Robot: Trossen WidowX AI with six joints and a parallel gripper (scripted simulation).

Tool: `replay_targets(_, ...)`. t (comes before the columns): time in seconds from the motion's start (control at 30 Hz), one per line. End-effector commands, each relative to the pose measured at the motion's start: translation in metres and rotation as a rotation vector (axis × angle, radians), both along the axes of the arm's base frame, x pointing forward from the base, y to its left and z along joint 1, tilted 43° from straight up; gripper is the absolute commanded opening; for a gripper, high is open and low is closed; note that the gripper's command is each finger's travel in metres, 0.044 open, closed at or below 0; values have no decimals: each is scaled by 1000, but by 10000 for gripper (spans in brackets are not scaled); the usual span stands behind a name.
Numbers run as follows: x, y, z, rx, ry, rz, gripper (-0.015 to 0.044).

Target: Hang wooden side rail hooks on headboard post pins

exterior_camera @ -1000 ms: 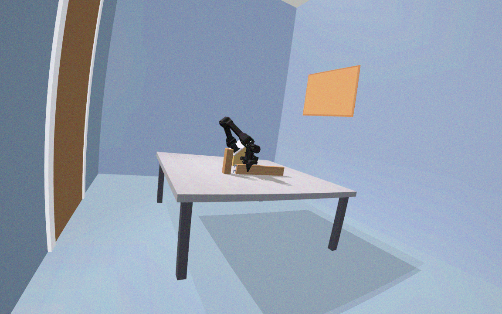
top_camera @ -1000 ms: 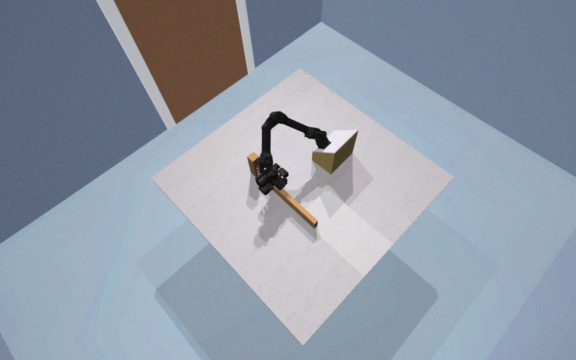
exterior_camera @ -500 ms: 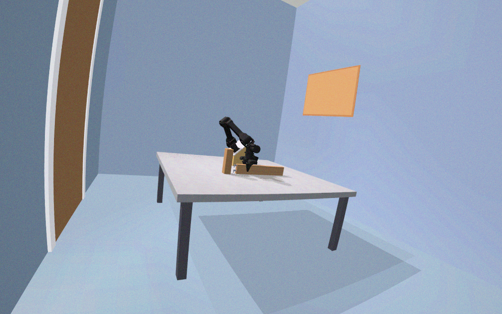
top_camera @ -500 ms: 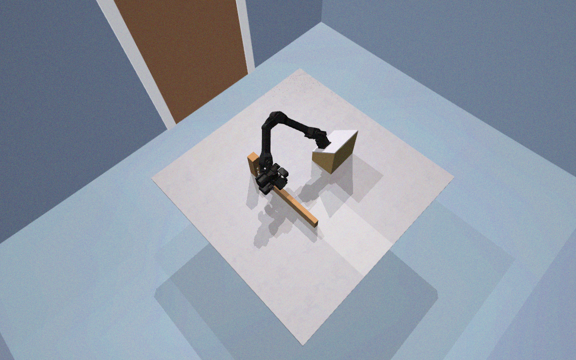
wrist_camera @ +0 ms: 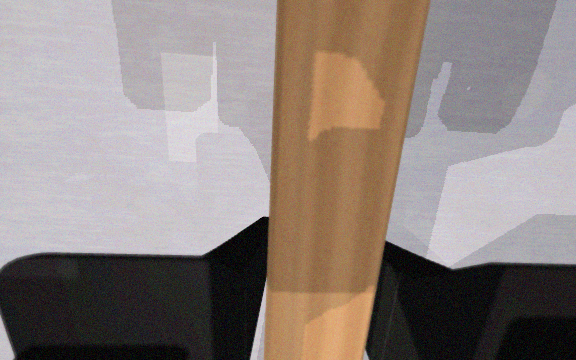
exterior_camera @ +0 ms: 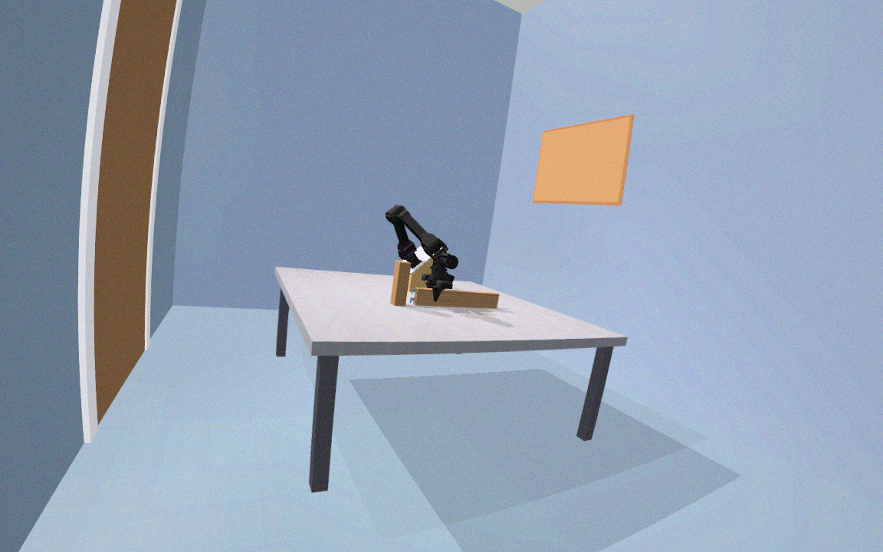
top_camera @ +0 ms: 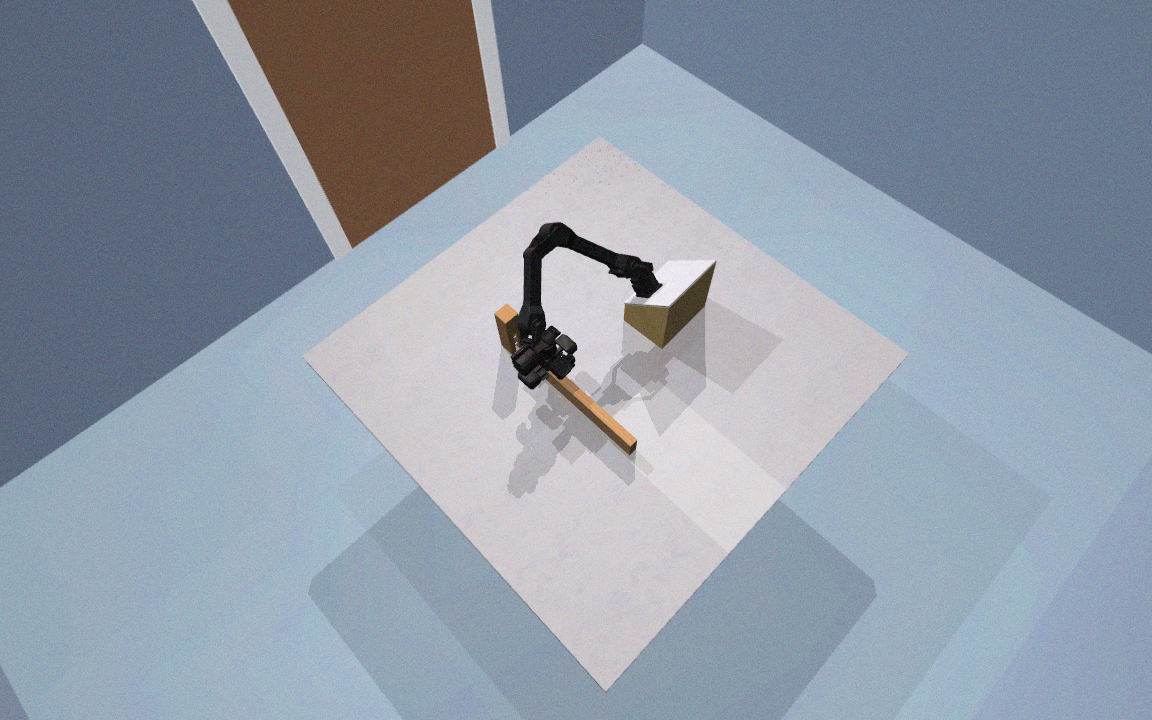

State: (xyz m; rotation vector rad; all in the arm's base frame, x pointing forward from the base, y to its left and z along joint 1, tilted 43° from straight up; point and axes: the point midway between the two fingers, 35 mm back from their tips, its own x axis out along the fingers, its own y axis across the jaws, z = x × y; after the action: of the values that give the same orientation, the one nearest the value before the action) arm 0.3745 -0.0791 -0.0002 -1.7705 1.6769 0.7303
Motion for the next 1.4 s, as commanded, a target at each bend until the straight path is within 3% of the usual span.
replay_targets(0.0, 2, 5, 3, 3, -4, 12, 0)
replay_targets(1.37, 2, 10, 8, 3, -4, 12, 0)
